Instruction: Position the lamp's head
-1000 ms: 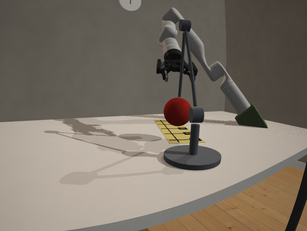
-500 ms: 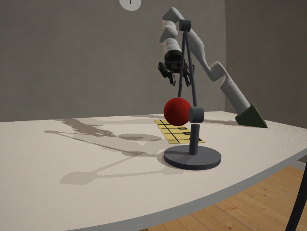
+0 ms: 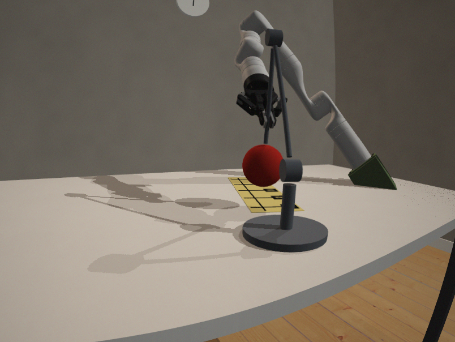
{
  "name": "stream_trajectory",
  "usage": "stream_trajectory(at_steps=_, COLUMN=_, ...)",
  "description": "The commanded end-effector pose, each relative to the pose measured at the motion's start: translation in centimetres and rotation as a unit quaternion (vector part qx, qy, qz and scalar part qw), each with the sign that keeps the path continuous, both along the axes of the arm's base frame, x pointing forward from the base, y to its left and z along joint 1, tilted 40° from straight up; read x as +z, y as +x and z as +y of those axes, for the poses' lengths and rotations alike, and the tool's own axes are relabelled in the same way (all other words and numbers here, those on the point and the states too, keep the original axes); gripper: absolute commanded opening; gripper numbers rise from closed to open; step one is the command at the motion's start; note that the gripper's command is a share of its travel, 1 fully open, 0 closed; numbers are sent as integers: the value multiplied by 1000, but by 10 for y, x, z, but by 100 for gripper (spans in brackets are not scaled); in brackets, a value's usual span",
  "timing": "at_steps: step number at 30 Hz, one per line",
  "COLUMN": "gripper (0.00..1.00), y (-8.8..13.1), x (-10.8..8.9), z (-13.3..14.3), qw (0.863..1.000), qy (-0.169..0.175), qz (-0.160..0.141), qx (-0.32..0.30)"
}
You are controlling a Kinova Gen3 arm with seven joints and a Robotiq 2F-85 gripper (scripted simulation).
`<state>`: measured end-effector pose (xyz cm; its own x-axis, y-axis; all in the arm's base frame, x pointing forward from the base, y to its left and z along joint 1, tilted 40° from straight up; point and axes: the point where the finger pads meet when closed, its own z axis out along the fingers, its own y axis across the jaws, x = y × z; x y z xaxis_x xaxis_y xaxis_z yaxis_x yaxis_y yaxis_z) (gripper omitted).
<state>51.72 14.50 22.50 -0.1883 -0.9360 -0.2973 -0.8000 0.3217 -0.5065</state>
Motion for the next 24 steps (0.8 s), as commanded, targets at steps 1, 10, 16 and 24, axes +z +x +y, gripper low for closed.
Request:
stream_trajectory(at_steps=1, gripper=0, y=0, x=1, z=1, qw=1000, qy=0, qz=-1, qx=0)
stream_trajectory(at_steps=10, gripper=0, y=0, x=1, z=1, qw=1000, qy=0, qz=-1, qx=1)
stream_trajectory(at_steps=16, gripper=0, y=-7, x=4, z=-10, qw=1000, qy=0, qz=-1, qx=0)
stream_trajectory(at_steps=24, gripper=0, y=-17, x=9, z=-25, qw=1000, qy=0, qz=-1, qx=-1)
